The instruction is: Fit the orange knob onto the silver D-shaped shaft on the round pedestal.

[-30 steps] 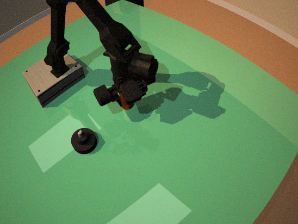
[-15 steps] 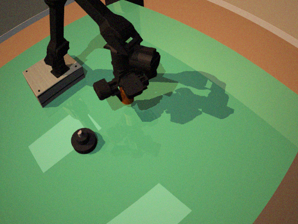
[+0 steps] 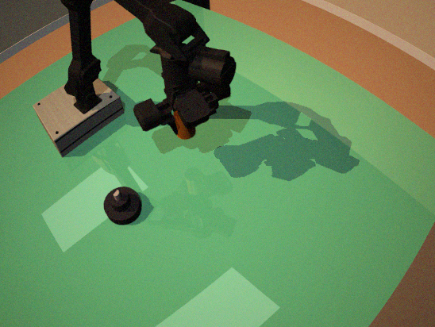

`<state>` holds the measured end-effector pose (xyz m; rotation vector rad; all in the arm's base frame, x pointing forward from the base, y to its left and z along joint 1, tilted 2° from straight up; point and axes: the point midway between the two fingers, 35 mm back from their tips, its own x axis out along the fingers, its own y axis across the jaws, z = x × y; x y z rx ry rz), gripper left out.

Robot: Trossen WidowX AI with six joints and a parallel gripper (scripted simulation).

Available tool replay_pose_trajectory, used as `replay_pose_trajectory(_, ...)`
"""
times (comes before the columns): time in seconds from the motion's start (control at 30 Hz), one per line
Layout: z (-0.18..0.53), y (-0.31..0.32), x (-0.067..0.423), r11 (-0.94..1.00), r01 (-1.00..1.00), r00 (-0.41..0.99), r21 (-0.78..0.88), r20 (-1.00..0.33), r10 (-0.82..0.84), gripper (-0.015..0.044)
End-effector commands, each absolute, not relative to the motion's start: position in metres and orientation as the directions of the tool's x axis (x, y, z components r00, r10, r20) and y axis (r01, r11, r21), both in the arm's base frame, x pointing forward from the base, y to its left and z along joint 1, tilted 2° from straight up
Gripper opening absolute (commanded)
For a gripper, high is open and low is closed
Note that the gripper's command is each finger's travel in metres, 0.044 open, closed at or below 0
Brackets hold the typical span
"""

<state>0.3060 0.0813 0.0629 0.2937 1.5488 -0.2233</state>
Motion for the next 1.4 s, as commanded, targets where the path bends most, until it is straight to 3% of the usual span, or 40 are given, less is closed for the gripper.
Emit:
replay_pose_trajectory(0.0,0.077,0.081,0.307,0.946,0.319,0.022,0.049,-0.999,0.044,0.0)
replay_pose_trajectory(0.57,0.129,0.079,0.306,0.946,0.319,0.022,0.049,-0.999,0.044,0.0)
replay_pose_trajectory(1.37,0.108,0.013,0.313,0.927,0.372,0.005,0.036,-0.999,0.036,0.0)
